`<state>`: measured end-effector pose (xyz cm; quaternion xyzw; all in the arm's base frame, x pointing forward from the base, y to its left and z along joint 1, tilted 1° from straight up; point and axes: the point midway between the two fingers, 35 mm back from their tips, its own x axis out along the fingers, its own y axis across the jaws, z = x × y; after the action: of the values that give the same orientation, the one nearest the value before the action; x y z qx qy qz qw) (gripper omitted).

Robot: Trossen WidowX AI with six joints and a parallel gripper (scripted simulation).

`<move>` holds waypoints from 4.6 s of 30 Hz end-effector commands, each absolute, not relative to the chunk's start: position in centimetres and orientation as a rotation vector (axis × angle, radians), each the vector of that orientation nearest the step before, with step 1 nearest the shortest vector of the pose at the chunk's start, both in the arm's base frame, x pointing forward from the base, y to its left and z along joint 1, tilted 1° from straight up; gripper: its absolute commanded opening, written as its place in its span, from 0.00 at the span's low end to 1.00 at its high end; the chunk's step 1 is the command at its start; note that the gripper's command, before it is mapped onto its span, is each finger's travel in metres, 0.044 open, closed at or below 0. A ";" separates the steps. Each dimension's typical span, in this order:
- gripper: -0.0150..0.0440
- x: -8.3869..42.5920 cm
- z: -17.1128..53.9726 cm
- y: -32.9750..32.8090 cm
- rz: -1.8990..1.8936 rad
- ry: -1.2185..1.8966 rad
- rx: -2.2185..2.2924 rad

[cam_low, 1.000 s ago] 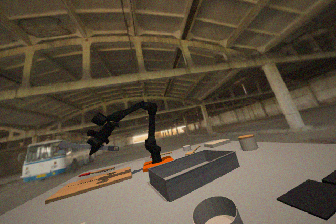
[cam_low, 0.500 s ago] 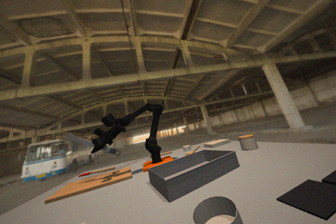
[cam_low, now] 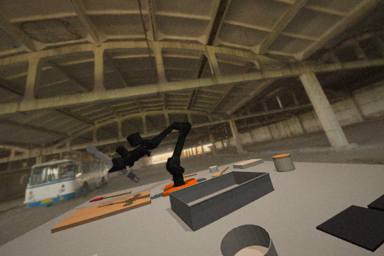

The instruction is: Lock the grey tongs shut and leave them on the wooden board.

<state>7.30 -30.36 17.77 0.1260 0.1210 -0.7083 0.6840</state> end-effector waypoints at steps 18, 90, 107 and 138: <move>0.00 7.2 18.3 -30.1 -1.595 0.231 0.256; 0.00 7.9 18.1 -34.5 -1.402 0.886 0.806; 0.00 7.4 18.5 -33.9 -1.312 1.059 1.056; 0.00 7.1 17.5 -33.7 -1.256 1.145 1.205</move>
<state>7.05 -33.50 17.98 0.4972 0.4780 -0.5197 0.5042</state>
